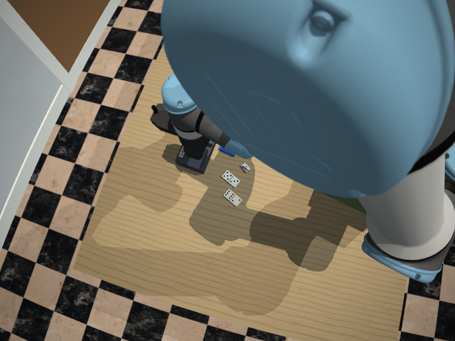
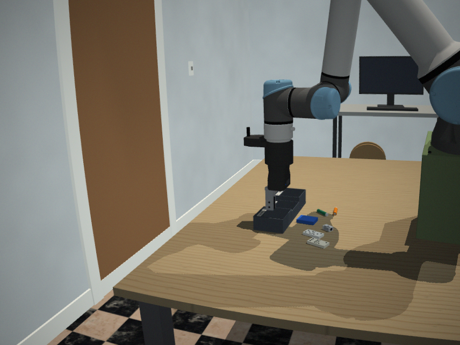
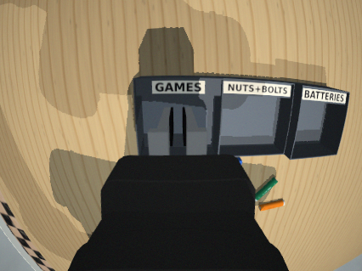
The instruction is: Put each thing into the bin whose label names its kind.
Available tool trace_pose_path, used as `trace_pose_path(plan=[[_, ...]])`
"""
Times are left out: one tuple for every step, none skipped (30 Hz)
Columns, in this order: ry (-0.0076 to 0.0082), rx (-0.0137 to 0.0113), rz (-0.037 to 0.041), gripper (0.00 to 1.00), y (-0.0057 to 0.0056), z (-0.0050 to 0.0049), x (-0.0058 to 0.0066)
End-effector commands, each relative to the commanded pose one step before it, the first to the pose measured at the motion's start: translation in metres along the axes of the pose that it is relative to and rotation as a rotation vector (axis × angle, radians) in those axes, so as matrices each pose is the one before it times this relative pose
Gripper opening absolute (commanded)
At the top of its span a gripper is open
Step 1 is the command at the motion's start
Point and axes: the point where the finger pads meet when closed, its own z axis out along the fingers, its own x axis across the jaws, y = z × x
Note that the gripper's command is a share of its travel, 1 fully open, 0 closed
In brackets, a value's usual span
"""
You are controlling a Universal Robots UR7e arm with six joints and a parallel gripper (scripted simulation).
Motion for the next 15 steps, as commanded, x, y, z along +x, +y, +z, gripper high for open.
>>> trace_pose_path(plan=[[0.00036,0.00205,-0.00028,0.31,-0.00075,-0.019282,0.00009],[0.00000,0.00000,0.00000,0.31,0.00000,-0.003997,0.00000],[0.00000,0.00000,0.00000,0.31,0.00000,-0.003399,0.00000],[0.00000,0.00000,0.00000,0.31,-0.00001,-0.000008,0.00000],[0.00000,0.00000,0.00000,0.31,-0.00001,-0.000008,0.00000],[0.00000,0.00000,0.00000,0.31,0.00000,-0.000007,0.00000],[0.00000,0.00000,0.00000,0.31,0.00000,-0.000005,0.00000],[0.00000,0.00000,0.00000,0.31,0.00000,-0.000004,0.00000],[0.00000,0.00000,0.00000,0.31,0.00000,-0.000003,0.00000],[0.00000,0.00000,0.00000,0.31,0.00000,-0.000002,0.00000],[0.00000,0.00000,0.00000,0.31,0.00000,0.000000,0.00000],[0.00000,0.00000,0.00000,0.31,0.00000,0.000000,0.00000],[0.00001,0.00001,0.00000,0.31,0.00000,-0.008319,0.00000],[0.00001,0.00001,0.00000,0.31,0.00000,-0.008315,0.00000],[0.00001,0.00001,0.00000,0.31,0.00001,-0.008317,0.00000]])
